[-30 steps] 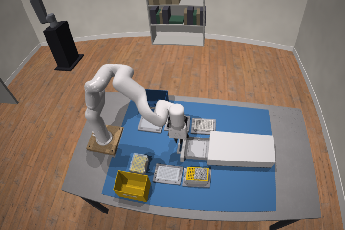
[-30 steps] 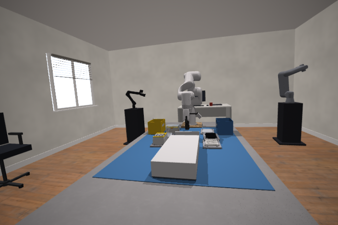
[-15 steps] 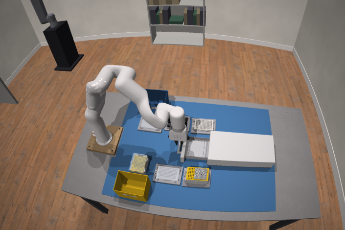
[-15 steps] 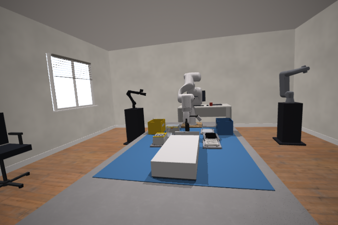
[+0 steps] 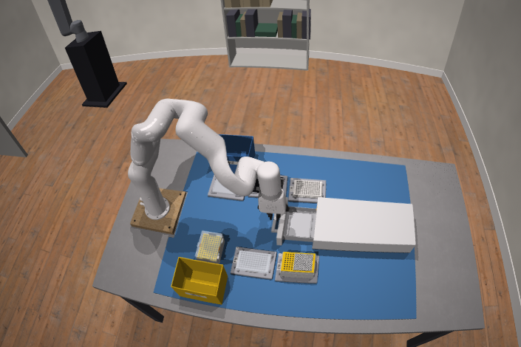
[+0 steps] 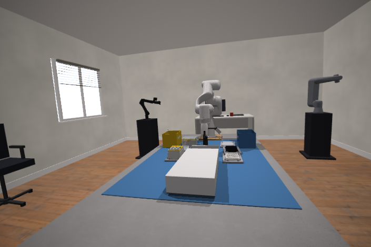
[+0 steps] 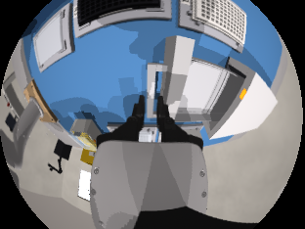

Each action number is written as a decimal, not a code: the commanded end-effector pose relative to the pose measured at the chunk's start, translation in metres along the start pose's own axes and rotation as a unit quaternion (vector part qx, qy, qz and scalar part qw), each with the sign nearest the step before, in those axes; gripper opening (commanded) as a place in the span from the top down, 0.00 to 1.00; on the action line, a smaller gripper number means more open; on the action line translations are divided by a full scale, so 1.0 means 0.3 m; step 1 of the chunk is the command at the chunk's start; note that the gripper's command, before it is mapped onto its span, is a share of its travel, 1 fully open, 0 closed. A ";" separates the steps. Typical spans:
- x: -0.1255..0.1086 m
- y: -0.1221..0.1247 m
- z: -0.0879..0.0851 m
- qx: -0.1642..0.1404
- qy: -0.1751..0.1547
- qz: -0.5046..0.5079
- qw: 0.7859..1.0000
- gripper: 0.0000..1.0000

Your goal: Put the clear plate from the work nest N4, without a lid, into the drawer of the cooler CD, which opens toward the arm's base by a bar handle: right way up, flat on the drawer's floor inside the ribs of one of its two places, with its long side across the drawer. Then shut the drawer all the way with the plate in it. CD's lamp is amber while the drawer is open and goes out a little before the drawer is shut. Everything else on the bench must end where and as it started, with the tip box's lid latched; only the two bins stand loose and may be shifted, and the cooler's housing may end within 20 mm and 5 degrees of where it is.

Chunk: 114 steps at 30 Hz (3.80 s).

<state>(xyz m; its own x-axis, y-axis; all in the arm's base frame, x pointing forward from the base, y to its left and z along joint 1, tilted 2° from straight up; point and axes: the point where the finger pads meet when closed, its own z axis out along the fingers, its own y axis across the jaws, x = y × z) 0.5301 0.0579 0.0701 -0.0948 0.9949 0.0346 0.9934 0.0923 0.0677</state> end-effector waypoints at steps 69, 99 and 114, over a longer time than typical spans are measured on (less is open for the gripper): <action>-0.001 -0.074 0.091 0.023 0.000 0.000 1.000 0.79; -0.001 -0.091 0.090 0.023 0.000 0.000 1.000 0.79; -0.001 -0.091 0.090 0.023 0.000 0.000 1.000 0.79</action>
<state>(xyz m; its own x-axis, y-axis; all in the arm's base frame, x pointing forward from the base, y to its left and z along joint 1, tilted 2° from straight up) 0.5267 0.0580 0.0653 -0.0953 0.9949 0.0344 0.9920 0.0920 0.0864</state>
